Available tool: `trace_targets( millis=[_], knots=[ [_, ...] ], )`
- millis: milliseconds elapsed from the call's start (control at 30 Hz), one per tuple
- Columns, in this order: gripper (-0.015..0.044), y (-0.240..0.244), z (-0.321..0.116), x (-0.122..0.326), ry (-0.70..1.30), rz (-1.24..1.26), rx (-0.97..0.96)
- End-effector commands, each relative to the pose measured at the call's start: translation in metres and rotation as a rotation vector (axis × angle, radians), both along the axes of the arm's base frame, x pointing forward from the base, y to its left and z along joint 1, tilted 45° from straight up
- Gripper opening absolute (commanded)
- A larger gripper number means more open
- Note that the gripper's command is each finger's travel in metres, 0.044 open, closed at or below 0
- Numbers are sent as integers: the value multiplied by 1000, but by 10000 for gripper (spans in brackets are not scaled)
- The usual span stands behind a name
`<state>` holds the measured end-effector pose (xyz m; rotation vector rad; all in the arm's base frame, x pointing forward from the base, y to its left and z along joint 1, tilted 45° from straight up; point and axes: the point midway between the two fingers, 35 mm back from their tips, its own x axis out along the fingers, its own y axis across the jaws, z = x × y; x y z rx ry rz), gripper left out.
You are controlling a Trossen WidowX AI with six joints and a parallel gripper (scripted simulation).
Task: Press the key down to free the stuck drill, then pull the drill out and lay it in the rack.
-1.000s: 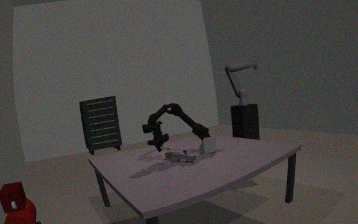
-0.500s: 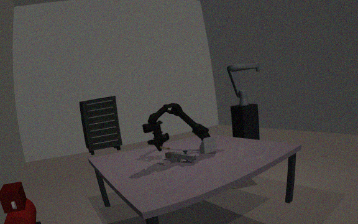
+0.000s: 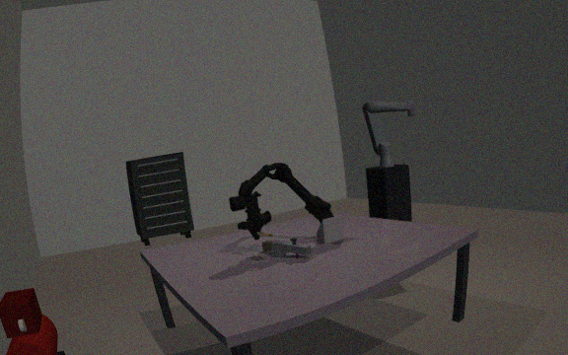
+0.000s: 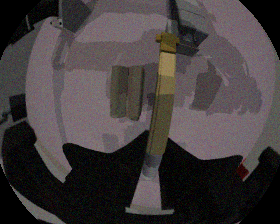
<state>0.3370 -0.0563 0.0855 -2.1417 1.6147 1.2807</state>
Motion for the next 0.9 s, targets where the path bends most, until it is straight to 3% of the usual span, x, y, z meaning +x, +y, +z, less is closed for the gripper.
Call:
trace_targets(
  millis=[0, 867],
  knots=[
    [0, -4, 3, -5, -2, 6, -1],
    [0, -31, 7, -28, -1, 6, -3]
  ],
)
